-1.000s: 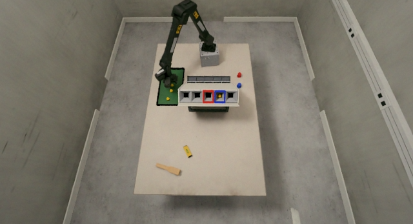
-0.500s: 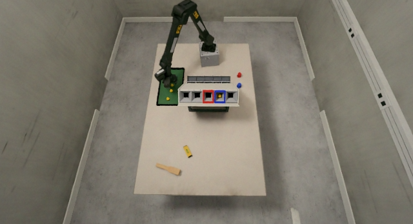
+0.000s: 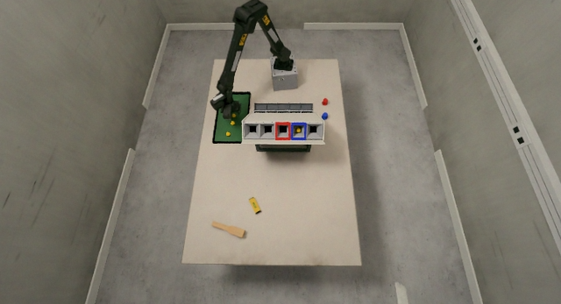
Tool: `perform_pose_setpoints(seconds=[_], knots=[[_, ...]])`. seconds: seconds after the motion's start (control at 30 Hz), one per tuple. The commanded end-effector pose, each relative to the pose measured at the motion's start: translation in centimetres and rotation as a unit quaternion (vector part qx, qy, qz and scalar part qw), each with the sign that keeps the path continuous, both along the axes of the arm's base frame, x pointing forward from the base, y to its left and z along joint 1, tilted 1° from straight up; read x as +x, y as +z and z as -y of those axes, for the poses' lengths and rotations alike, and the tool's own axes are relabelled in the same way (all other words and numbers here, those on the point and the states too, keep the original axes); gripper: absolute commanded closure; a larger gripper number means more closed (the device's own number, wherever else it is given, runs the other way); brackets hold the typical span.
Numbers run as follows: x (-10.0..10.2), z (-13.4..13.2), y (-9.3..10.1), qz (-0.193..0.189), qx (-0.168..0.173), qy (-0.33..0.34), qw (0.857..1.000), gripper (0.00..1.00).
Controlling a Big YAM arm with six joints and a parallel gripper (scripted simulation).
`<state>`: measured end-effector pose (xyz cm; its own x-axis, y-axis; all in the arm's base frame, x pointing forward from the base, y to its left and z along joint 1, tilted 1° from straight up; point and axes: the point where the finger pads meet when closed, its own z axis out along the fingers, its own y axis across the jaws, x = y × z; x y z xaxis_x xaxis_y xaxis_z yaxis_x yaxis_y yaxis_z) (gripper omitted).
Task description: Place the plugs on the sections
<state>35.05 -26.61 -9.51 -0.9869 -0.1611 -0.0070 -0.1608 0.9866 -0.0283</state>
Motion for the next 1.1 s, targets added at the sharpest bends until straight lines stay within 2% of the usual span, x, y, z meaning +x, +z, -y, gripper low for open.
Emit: perform_pose_setpoints(seconds=[0.0,0.47,1.07], knots=[[0.2,0.4,-0.2,0.006,-0.004,0.0,1.0,0.2],[0.2,0.5,-2.6,0.006,-0.004,0.0,1.0,0.2],[-0.3,0.2,-3.8,0.019,-0.014,0.0,1.0,0.2]])
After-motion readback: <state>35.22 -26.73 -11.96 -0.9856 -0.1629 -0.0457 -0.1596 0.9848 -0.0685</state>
